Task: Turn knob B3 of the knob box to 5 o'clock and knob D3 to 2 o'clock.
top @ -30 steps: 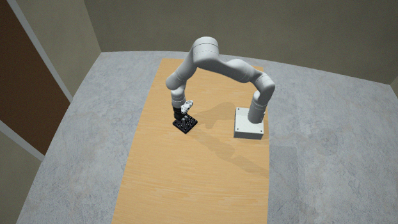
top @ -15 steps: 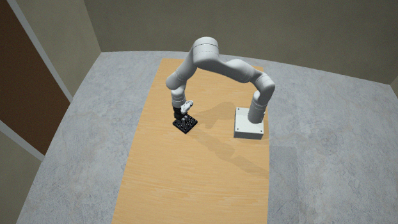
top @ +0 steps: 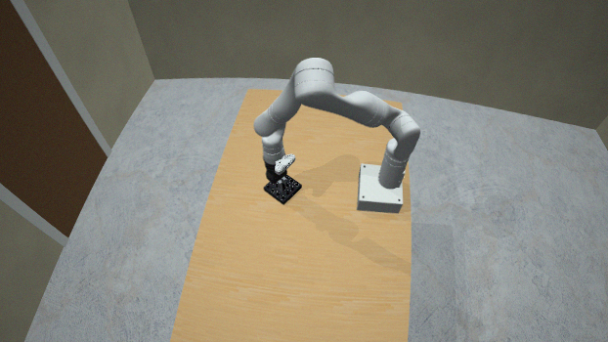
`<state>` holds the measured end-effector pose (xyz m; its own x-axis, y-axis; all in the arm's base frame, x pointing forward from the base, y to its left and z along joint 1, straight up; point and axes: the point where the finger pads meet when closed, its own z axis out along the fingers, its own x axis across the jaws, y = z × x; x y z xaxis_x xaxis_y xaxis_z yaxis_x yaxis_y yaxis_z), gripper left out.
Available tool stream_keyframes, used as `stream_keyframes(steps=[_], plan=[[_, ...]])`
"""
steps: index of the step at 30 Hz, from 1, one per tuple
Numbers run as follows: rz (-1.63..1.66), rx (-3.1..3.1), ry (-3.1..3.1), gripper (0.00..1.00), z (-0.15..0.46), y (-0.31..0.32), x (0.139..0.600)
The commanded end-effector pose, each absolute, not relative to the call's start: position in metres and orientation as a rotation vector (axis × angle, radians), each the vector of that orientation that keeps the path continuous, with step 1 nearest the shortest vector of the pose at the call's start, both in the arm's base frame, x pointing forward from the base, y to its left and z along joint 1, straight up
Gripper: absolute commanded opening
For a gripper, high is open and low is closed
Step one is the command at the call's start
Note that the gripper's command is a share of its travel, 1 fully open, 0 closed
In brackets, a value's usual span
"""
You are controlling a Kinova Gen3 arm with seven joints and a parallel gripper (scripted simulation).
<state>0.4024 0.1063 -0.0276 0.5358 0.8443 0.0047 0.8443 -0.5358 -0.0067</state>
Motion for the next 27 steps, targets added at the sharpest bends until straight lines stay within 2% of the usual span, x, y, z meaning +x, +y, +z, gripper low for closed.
stream_keyframes(steps=[1,27], plan=[[-0.003,-2.763,-1.48,0.3,-0.027,0.1065,0.4029],[-0.001,-3.007,-0.886,0.3,-0.027,0.1065,0.4029]])
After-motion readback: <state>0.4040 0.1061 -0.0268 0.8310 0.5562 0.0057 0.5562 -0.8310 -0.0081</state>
